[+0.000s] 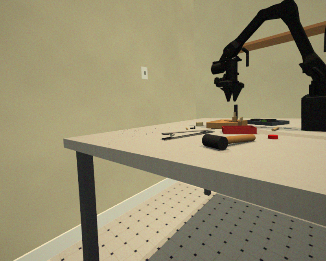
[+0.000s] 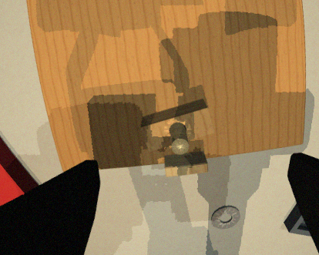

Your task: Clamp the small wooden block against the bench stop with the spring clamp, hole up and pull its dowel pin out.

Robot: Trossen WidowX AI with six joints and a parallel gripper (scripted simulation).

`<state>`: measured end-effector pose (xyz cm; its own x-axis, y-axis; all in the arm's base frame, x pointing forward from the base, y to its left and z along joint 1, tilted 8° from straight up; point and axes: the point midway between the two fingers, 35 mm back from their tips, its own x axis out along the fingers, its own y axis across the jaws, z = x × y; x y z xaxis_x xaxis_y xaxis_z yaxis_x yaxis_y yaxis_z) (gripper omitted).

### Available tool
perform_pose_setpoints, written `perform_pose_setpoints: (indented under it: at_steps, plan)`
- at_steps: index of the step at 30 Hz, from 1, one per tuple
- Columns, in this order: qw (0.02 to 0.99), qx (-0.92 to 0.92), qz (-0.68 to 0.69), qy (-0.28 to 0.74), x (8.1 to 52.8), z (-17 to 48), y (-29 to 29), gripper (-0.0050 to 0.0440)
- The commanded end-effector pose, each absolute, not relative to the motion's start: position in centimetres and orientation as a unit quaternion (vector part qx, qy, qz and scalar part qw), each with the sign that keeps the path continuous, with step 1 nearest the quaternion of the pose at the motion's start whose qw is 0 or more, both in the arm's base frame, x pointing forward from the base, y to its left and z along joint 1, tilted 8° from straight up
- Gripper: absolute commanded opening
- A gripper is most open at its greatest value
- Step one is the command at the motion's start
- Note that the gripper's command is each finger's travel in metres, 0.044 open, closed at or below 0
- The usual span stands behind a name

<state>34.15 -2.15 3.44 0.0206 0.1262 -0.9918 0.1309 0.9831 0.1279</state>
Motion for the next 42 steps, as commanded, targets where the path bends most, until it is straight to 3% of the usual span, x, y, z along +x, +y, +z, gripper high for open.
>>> perform_pose_setpoints:
  at_steps: [1,37,42]
  plan:
    - [0.704,0.112,-0.018,0.701,34.2,3.1,-2.1,0.0320]
    - [0.661,0.267,-0.175,0.679,34.8,2.0,-2.2,0.0000]
    - [0.655,0.281,-0.189,0.675,34.8,1.9,-2.2,0.0000]
